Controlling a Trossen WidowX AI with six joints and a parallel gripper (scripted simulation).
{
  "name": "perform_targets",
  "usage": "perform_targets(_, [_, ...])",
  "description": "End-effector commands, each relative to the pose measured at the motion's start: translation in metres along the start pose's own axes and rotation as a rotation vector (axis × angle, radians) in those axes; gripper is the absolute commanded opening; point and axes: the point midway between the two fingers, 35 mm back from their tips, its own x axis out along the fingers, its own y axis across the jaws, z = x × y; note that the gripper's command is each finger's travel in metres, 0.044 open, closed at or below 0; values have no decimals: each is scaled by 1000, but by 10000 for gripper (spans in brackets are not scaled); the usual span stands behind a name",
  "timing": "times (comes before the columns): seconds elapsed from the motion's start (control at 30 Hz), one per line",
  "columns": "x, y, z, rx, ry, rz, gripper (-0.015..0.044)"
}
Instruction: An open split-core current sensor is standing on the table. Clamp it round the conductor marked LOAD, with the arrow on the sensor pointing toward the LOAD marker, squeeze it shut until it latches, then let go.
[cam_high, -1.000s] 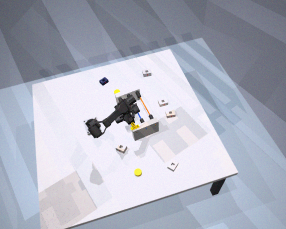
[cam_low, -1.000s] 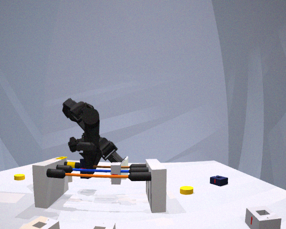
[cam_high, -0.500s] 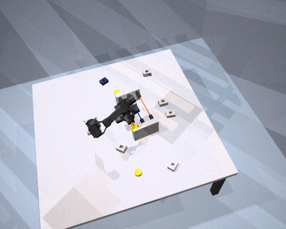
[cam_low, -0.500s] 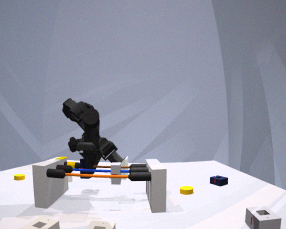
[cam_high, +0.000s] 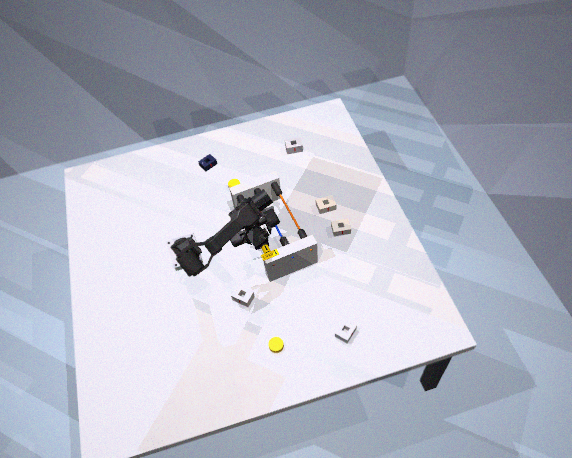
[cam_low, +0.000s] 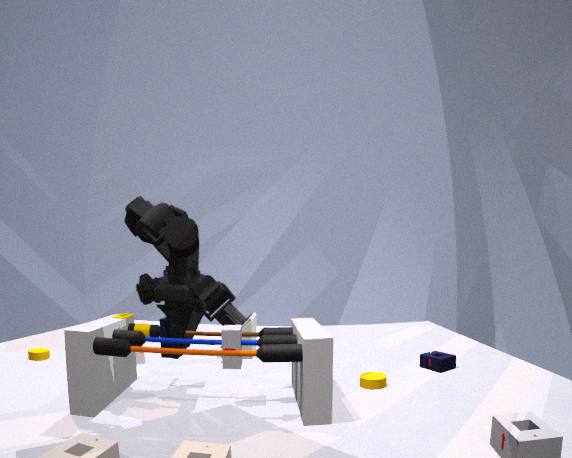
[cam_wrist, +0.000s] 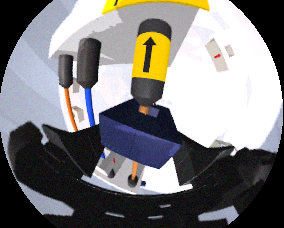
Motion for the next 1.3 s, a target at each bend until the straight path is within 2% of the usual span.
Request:
perform_targets(0.0, [0,0,0,0,0,0,440])
perform_targets(0.27, [-3,0,0,0,1,0,440])
perform_targets(0.53, [-106,-3,-11,0,-3,35,440])
perform_targets(1.27, [-109,-3,-11,0,-4,36,440])
